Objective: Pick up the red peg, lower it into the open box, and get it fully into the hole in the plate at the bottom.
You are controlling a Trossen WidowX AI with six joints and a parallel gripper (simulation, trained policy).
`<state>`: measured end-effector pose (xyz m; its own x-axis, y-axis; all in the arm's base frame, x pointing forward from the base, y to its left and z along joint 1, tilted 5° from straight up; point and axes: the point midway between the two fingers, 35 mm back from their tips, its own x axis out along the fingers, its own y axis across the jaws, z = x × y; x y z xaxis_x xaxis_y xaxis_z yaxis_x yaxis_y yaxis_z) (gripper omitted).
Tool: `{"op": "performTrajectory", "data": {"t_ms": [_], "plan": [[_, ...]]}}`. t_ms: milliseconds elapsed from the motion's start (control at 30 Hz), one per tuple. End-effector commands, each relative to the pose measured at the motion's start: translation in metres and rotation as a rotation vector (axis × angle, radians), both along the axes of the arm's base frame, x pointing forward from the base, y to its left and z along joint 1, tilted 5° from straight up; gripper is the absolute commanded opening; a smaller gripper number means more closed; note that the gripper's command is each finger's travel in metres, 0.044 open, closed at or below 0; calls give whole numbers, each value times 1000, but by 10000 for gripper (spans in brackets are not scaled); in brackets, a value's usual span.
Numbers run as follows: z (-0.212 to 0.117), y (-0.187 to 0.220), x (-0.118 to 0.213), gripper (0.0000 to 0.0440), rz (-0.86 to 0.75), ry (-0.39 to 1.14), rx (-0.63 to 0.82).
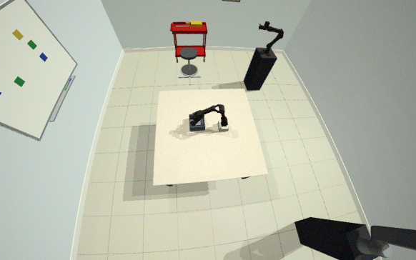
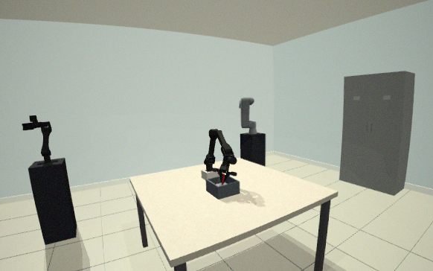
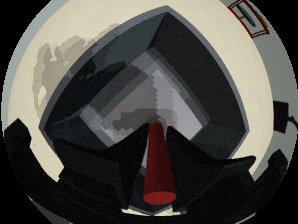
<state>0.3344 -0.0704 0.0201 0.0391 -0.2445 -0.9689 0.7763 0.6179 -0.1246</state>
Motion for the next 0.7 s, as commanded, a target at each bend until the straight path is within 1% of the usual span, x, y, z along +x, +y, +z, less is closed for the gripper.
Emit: {"op": "performTrajectory", "data": {"t_ms": [0, 133, 367, 533, 667], "plan": [[-16, -2, -1, 159, 23, 30, 34], [-15, -10, 9, 172, 65, 24, 37], [-8, -14, 31, 333, 57, 12, 79], [-1, -14, 51, 440, 60, -9, 118], [8, -12, 72, 440, 64, -50, 151]]}}
